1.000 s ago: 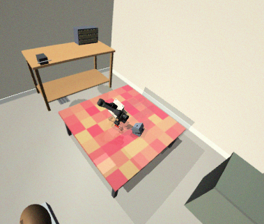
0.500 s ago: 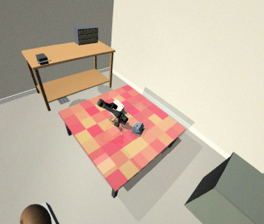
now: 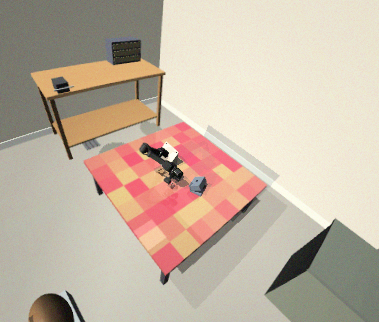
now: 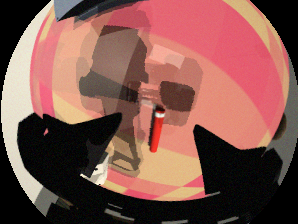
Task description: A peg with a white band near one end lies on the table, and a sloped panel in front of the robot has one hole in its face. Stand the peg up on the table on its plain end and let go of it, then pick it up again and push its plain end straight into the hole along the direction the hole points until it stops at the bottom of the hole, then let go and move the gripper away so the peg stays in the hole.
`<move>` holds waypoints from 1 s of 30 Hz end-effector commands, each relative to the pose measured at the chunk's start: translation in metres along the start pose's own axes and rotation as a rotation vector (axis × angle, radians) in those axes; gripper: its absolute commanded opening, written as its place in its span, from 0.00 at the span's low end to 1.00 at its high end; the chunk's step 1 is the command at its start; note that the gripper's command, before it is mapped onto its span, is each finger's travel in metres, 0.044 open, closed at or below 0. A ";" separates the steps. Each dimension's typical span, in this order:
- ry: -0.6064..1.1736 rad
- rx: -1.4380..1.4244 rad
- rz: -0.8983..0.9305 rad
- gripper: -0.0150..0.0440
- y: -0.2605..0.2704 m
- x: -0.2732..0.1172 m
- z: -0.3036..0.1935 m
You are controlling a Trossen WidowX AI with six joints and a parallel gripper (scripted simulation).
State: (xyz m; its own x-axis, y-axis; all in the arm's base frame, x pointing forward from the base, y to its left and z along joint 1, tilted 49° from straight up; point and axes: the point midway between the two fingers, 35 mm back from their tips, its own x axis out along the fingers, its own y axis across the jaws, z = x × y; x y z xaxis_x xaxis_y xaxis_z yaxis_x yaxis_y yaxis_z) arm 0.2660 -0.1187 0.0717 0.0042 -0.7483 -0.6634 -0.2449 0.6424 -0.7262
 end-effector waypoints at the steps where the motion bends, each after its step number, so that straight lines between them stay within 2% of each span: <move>1: 0.006 -0.008 -0.004 1.00 0.000 0.007 -0.002; 14: 0.008 -0.008 -0.010 1.00 -0.001 0.025 -0.005; 26: 0.008 -0.008 -0.010 0.47 -0.001 0.025 -0.005; 30: 0.008 -0.008 -0.010 0.44 -0.001 0.025 -0.005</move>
State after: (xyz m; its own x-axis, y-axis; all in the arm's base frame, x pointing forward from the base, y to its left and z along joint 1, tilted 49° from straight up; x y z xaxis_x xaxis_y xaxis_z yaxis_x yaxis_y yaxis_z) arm 0.2617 -0.1379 0.0565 -0.0008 -0.7529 -0.6581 -0.2478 0.6378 -0.7293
